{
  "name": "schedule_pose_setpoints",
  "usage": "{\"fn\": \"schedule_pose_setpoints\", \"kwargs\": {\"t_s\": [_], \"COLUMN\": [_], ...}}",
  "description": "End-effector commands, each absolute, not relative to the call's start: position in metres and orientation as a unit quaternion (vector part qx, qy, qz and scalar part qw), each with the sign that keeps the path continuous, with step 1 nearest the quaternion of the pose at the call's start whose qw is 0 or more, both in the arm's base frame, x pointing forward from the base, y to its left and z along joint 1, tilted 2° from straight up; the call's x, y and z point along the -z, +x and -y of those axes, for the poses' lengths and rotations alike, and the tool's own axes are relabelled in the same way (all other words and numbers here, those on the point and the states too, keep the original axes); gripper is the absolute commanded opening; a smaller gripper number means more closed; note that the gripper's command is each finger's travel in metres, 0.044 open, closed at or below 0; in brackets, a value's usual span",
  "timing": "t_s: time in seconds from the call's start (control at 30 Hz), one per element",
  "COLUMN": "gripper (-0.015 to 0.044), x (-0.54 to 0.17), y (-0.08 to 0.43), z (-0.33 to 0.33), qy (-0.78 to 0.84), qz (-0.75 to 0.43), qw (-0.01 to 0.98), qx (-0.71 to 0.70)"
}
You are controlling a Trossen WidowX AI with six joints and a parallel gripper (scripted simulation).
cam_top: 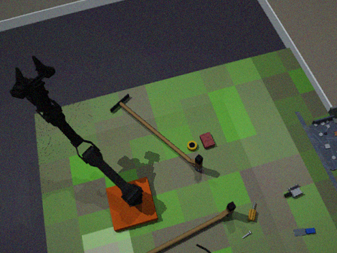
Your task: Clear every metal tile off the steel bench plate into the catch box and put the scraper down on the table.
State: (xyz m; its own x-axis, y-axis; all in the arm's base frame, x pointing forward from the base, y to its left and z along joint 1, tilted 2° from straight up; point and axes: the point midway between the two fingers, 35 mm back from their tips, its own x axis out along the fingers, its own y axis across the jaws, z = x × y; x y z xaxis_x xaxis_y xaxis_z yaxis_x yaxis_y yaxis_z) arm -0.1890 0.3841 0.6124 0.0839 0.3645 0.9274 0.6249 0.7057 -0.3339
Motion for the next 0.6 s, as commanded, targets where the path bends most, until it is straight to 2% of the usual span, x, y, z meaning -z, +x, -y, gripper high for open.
{"fn": "schedule_pose_setpoints", "kwargs": {"t_s": [0.0, 0.03, 0.57], "gripper": [0.0426, 0.0440, 0.0440], "x": [-0.613, -0.614, -0.643], "y": [-0.189, -0.188, -0.165], "z": [-0.383, -0.382, -0.331], "qy": [-0.369, -0.368, -0.339], "qz": [0.669, 0.667, 0.637], "qw": [0.637, 0.639, 0.679], "qx": [0.103, 0.104, 0.134]}}
